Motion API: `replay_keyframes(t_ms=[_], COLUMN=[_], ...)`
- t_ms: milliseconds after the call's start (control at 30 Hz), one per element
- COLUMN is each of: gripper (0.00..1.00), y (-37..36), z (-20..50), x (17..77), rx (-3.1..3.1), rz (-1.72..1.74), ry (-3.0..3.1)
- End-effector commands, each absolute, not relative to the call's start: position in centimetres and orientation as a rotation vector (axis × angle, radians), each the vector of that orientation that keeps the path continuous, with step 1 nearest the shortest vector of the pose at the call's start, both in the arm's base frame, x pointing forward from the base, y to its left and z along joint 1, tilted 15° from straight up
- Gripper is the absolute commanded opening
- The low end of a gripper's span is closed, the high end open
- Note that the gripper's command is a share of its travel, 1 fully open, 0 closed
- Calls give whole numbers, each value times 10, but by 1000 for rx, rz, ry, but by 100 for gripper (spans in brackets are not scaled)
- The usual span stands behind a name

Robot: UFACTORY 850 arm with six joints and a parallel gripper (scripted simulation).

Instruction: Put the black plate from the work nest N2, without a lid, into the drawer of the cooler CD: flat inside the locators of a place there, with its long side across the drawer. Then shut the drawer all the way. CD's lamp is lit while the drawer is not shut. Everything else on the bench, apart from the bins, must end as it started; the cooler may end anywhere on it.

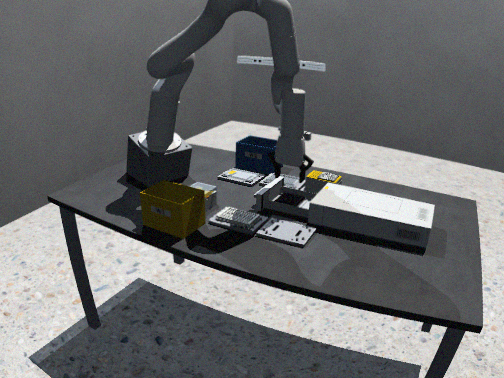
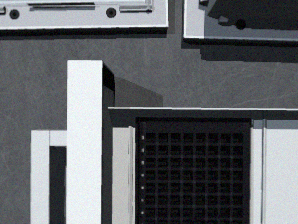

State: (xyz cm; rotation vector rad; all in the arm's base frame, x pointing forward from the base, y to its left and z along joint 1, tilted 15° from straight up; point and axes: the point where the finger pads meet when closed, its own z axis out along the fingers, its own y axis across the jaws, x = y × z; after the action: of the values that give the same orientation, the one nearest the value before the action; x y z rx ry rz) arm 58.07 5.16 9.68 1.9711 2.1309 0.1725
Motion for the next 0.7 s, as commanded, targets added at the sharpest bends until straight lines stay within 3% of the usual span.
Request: replay_keyframes(t_ms=[0, 667], gripper=[100, 100], y=[52, 54], z=[106, 135], x=[579, 572], rx=[1974, 1974], rz=[173, 173], ry=[2136, 2136])
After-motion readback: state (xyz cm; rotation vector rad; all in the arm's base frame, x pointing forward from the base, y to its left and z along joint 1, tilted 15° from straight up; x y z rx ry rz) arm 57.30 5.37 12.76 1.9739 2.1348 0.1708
